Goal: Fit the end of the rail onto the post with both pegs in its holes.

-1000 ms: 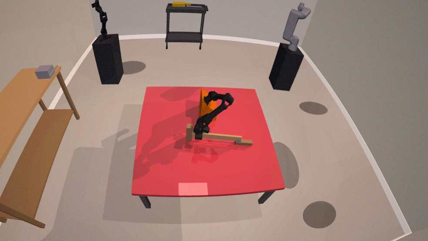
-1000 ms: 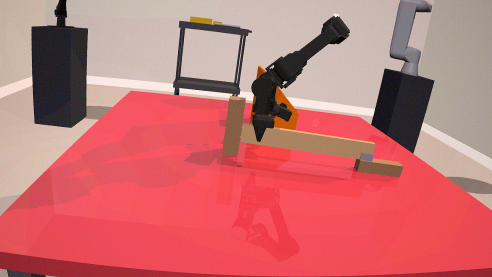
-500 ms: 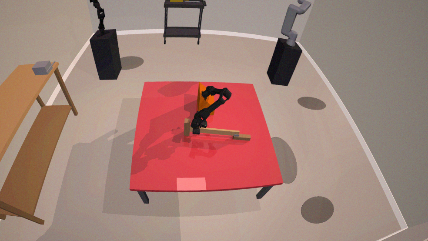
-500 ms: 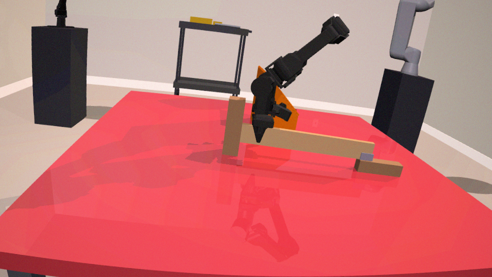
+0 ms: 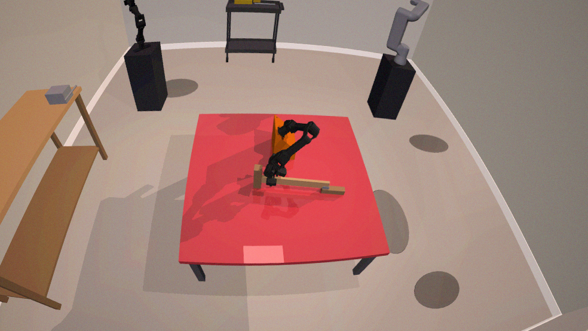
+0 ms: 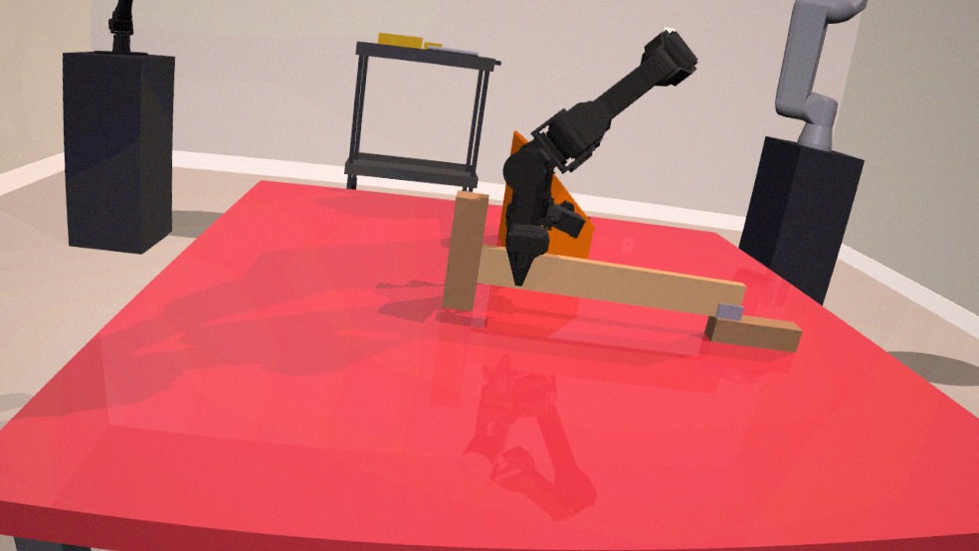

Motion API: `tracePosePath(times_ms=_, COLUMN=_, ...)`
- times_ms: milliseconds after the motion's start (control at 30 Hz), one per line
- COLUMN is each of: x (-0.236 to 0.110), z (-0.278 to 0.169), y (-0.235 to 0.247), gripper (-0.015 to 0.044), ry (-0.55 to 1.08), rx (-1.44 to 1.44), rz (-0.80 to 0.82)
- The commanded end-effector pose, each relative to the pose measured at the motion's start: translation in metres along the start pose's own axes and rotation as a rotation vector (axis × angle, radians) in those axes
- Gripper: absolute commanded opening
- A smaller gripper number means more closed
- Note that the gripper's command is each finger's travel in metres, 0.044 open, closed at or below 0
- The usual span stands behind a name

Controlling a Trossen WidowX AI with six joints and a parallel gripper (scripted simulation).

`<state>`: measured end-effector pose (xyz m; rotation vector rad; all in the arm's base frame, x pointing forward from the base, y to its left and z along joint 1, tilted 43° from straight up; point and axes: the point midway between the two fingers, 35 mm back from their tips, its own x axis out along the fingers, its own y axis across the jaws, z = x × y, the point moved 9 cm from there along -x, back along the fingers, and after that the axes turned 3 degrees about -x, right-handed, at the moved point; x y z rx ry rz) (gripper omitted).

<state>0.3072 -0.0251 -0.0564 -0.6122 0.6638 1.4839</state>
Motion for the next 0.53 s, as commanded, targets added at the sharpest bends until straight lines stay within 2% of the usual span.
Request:
tracePosePath(times_ms=0, x=-0.0216, z=0.0215, y=-0.0019, gripper=0.0440, ry=0.003, rx=-0.006, rz=-0.009)
tracePosePath(times_ms=500, x=-0.0232, z=0.0231, y=-0.0018, gripper=0.0440, ry=0.003, rx=-0.006, rz=-0.009)
